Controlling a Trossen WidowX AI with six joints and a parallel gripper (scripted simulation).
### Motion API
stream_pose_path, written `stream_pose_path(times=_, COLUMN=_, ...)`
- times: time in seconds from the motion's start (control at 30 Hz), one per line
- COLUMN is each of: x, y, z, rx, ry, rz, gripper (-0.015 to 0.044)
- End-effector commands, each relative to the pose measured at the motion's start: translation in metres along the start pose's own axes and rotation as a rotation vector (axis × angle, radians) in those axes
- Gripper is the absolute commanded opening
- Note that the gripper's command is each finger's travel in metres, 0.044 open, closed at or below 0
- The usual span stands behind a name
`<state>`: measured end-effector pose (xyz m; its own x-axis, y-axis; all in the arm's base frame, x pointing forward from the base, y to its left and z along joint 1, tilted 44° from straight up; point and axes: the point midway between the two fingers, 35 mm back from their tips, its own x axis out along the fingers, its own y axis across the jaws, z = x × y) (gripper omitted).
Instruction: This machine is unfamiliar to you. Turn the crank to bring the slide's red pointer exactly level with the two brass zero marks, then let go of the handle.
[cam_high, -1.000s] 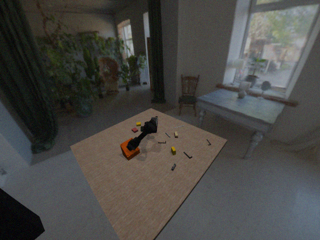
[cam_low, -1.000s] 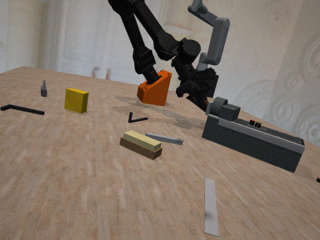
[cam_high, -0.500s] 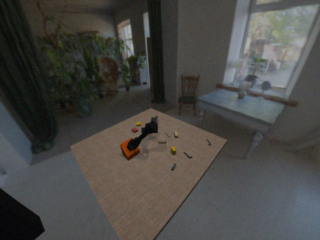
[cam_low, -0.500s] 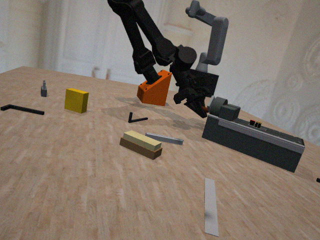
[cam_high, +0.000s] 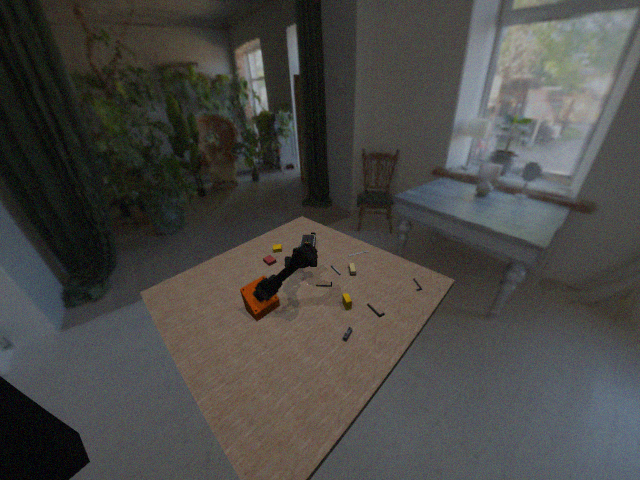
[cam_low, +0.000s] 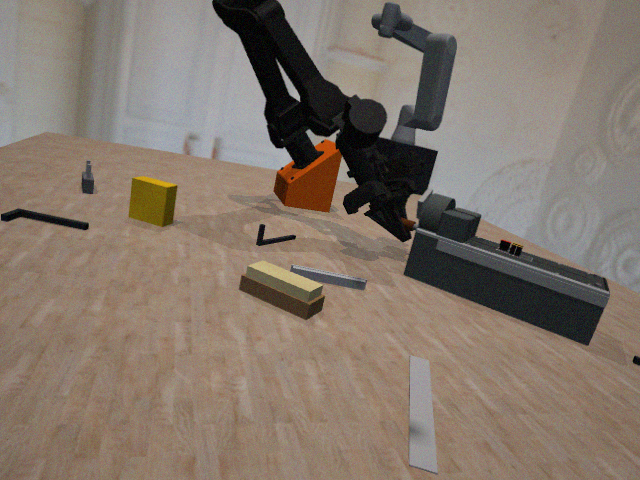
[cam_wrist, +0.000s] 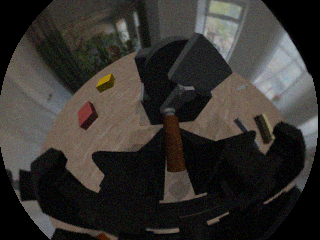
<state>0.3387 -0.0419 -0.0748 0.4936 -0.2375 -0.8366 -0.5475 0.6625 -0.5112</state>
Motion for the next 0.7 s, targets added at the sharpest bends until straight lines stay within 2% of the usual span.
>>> stream_pose_path(times=0.0, x=0.0032, y=-0.0085, z=-0.0031, rx=0.009, ry=0.012, rz=-0.011, gripper=0.0)
stream_pose_path(times=0.67, x=0.0038, y=-0.0162, z=-0.0037, rx=0.009, ry=0.012, rz=-0.012, gripper=0.0)
